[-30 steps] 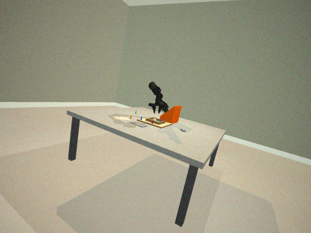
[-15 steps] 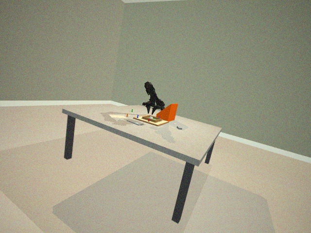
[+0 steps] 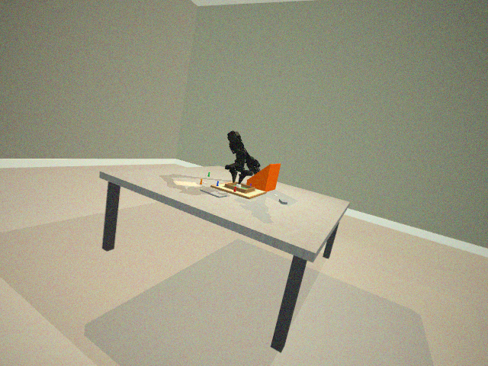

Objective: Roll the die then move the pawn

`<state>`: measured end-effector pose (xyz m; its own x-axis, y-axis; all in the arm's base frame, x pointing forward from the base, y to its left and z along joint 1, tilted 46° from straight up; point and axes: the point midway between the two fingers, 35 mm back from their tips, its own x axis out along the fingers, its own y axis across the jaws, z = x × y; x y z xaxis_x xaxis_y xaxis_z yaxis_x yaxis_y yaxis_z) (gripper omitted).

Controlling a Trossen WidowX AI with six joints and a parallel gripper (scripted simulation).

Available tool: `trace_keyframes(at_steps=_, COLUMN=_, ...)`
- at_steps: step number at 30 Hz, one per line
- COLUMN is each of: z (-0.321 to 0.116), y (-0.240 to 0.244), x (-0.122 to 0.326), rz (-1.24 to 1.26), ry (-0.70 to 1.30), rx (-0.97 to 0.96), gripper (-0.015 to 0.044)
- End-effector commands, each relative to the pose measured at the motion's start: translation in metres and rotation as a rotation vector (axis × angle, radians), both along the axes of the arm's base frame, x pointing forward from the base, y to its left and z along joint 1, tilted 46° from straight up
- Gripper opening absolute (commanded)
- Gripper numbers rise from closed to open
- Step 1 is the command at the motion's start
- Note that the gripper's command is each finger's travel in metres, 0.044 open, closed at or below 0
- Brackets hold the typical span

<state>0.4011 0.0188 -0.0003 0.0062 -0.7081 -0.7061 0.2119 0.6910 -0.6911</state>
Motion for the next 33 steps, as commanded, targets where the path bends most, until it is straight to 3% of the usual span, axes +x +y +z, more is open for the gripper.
trace_keyframes(at_steps=1, z=-0.004, y=-0.005, x=-0.001, rz=0.002, ry=0.005, rx=-0.005, gripper=0.0200)
trace_keyframes(at_steps=26, z=-0.031, y=-0.032, x=-0.001, rz=0.002, ry=0.005, rx=-0.007, gripper=0.0200)
trace_keyframes(at_steps=33, z=-0.031, y=-0.032, x=-0.001, rz=0.002, ry=0.005, rx=-0.007, gripper=0.0036)
